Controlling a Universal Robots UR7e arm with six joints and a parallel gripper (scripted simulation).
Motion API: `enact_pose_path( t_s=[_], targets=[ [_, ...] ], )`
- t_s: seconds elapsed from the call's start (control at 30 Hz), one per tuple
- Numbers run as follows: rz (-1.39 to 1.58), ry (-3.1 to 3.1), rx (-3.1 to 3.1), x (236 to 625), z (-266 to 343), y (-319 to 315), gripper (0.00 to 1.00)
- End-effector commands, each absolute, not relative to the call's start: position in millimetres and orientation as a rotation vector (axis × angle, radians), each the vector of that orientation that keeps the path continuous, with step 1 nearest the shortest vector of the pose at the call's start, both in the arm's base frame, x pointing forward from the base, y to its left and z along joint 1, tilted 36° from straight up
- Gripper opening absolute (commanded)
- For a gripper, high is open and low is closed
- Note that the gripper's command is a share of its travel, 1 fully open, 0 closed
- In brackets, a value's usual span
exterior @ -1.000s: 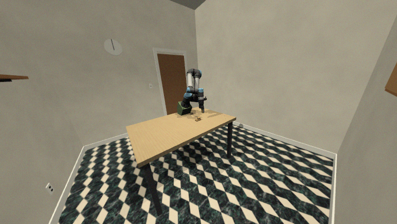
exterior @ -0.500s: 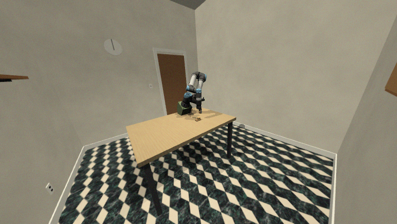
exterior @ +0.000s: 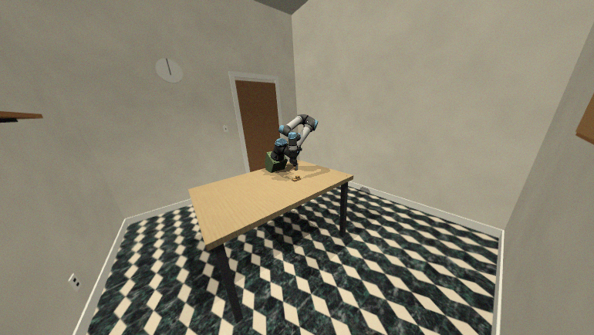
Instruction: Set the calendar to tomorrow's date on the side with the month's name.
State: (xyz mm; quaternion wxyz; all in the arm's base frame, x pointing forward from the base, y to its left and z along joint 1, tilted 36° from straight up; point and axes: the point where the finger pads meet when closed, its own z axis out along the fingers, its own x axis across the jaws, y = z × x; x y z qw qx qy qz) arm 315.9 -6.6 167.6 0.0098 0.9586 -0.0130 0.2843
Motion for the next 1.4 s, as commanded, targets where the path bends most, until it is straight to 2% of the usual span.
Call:
enact_pose_path(
  t_s=[0.0, 1.37],
  targets=[
    [0.936, -0.035, 2.994, 314.8, 169.9, -16.6, 0.60],
    [0.958, -0.041, 2.982, 319.7, 164.5, -25.0, 0.60]
  ],
)
